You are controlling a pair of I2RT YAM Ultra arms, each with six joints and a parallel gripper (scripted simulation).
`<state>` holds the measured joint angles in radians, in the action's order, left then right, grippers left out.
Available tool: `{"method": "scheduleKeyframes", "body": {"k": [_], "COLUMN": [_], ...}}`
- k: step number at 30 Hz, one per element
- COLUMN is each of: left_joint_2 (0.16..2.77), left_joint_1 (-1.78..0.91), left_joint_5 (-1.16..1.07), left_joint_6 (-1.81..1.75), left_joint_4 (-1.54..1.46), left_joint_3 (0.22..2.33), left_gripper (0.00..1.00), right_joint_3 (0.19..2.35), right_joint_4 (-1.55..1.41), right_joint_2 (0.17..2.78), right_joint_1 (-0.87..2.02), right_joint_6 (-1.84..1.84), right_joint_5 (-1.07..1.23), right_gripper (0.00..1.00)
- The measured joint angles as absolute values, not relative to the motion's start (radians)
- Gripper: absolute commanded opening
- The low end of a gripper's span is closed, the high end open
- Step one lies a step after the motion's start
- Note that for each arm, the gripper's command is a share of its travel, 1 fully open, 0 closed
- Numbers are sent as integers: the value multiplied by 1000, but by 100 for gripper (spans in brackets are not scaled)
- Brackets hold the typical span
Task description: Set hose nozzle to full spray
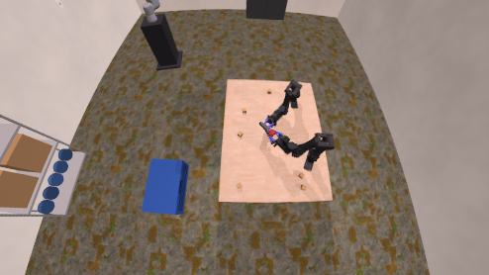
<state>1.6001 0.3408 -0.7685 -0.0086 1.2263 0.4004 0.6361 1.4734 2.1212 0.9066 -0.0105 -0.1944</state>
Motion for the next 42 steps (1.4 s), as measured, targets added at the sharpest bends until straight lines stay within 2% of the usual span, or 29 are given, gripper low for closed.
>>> {"method": "scheduleKeyframes", "body": {"k": [42], "left_joint_2": [1607], "left_joint_1": [337], "left_joint_5": [-771], "left_joint_6": [1707], "left_joint_4": [1226], "left_joint_3": [396], "left_gripper": [0], "right_joint_3": [636], "right_joint_4": [1477], "right_joint_2": [2121], "right_joint_1": [907], "right_joint_6": [-22], "right_joint_5": [-200], "right_gripper": [35]}}
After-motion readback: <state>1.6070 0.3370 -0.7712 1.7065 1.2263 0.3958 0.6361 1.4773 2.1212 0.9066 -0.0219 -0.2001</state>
